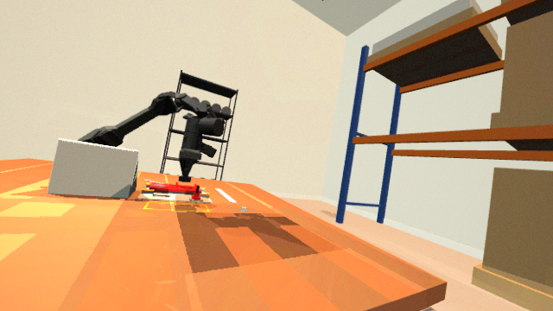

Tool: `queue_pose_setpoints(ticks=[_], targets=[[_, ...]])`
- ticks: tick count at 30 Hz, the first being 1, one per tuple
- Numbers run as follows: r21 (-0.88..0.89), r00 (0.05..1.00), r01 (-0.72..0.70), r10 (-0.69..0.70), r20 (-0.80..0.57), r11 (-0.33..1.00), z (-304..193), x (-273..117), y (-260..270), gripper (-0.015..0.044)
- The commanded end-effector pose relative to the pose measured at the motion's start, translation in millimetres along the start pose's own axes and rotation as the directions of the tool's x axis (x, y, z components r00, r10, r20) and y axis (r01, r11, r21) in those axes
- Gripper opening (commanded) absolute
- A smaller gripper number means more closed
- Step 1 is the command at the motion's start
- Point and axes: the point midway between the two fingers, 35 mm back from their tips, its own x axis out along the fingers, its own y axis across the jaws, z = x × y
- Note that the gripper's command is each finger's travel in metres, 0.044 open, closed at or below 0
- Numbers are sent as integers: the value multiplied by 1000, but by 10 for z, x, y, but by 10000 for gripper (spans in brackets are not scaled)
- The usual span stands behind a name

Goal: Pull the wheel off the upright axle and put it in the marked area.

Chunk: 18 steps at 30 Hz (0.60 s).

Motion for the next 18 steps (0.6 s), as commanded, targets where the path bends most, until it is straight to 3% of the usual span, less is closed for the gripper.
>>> queue_pose_setpoints(ticks=[1,14,17,18], targets=[[8,1000,-7,7,1,1000,-9,90,1,0],[8,1000,-10,10,2,1000,-7,871,15,0],[8,1000,-11,11,1,1000,-12,913,19,0],[1,1000,-8,8,-9,1000,-12,873,21,26]])
